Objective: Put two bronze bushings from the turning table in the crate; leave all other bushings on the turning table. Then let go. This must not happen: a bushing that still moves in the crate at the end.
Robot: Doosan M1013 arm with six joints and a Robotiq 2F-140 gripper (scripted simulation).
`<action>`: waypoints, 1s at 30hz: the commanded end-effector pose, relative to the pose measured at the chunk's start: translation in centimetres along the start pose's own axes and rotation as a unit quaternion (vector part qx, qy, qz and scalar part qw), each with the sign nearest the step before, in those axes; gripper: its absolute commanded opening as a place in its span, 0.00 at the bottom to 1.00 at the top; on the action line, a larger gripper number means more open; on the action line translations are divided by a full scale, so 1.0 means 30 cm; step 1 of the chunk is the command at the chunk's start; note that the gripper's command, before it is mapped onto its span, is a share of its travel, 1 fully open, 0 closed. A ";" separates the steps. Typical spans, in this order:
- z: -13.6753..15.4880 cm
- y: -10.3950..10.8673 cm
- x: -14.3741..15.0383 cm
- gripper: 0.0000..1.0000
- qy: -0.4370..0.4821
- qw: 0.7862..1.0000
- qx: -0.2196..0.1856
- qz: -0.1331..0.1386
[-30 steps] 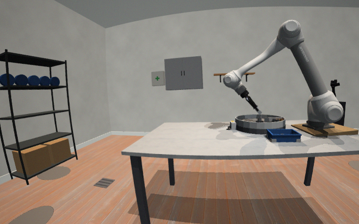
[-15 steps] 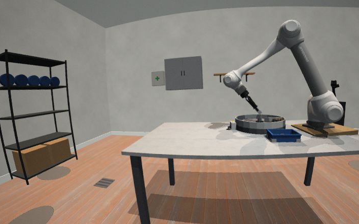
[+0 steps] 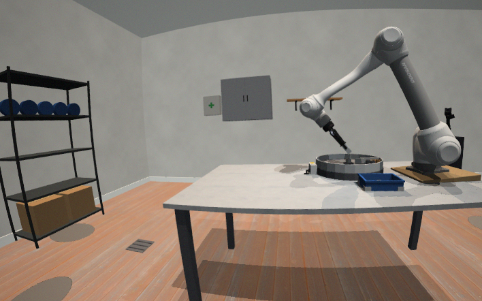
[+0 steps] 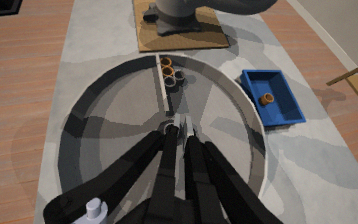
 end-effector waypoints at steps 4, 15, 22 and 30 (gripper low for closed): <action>0.000 0.000 0.000 0.07 0.000 1.000 0.000 0.000; -0.026 -0.021 -0.005 0.24 -0.035 0.999 -0.018 0.014; -0.107 -0.089 -0.021 0.24 -0.141 0.986 -0.073 0.057; -0.210 -0.175 -0.044 0.24 -0.273 0.945 -0.142 0.110</action>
Point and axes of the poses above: the point where the finger pads meet when closed, its own y axis back along the fingers, its own x axis across the jaws, z = x × y, the point moved 1 cm from there along y, back along the fingers, and after that the axes turned 3 degrees about -y, right-handed, at the moved point
